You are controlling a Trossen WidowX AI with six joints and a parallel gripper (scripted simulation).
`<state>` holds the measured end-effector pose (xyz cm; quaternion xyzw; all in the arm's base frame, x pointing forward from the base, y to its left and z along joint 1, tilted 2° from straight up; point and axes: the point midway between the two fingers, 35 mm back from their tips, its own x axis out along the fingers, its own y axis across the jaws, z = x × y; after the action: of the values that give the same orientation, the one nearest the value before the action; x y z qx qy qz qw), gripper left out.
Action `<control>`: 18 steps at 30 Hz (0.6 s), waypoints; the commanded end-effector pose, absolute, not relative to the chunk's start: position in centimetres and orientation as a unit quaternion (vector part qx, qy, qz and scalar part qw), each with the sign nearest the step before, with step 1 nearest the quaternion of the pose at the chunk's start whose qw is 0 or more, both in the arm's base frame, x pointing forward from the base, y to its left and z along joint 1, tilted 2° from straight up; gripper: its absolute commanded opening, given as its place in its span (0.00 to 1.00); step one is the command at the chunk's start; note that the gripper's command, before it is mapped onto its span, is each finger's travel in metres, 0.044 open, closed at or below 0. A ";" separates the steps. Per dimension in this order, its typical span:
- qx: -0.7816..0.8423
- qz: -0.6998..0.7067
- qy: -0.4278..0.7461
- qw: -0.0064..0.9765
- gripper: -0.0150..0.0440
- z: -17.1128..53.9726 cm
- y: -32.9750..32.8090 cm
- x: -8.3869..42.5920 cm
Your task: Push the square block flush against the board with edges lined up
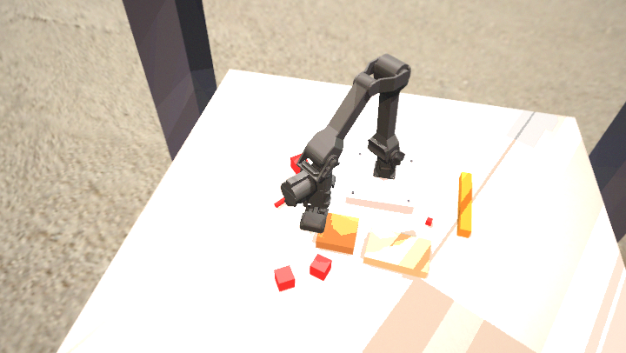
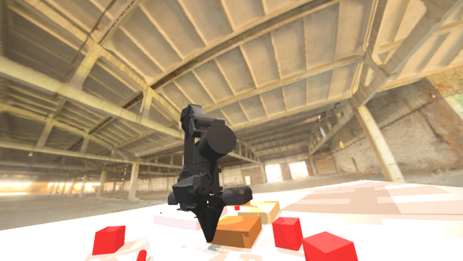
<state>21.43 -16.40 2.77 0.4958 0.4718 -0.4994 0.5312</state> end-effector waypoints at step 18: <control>0.497 -0.498 0.479 0.525 0.25 2.3 -13.4 21.4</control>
<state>21.75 -14.29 2.74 0.4970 0.4705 -0.4988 0.5318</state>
